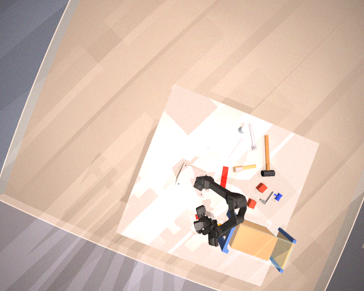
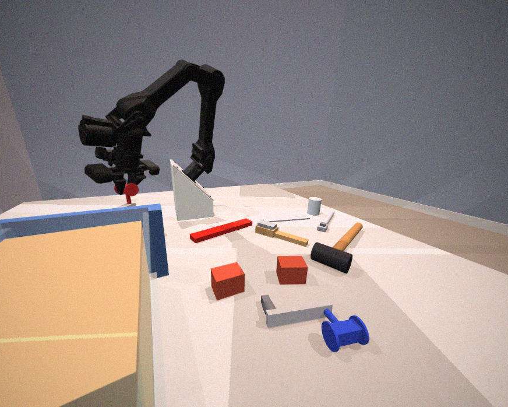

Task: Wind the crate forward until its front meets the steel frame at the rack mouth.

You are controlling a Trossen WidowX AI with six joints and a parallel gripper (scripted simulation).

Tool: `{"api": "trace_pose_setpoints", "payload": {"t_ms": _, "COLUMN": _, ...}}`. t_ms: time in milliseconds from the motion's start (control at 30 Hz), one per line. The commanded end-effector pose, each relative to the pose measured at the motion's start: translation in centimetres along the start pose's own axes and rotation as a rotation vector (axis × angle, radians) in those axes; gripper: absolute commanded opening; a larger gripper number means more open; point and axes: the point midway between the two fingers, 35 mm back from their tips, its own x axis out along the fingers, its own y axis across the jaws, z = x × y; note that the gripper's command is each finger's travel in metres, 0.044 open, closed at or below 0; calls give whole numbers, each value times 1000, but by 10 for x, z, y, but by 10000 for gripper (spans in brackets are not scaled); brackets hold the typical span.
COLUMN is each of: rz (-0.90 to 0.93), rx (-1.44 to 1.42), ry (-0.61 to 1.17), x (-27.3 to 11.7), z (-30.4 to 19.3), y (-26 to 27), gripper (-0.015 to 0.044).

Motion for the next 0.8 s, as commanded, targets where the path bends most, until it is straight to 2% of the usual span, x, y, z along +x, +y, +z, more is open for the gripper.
{"api": "trace_pose_setpoints", "payload": {"t_ms": 0, "rz": 12, "rx": 5, "ry": -29, "x": 6, "z": 11, "y": 9, "gripper": 0}}
{"api": "trace_pose_setpoints", "payload": {"t_ms": 767, "rz": 14, "rx": 6, "ry": -30, "x": 12, "z": 28, "y": 27, "gripper": 0}}
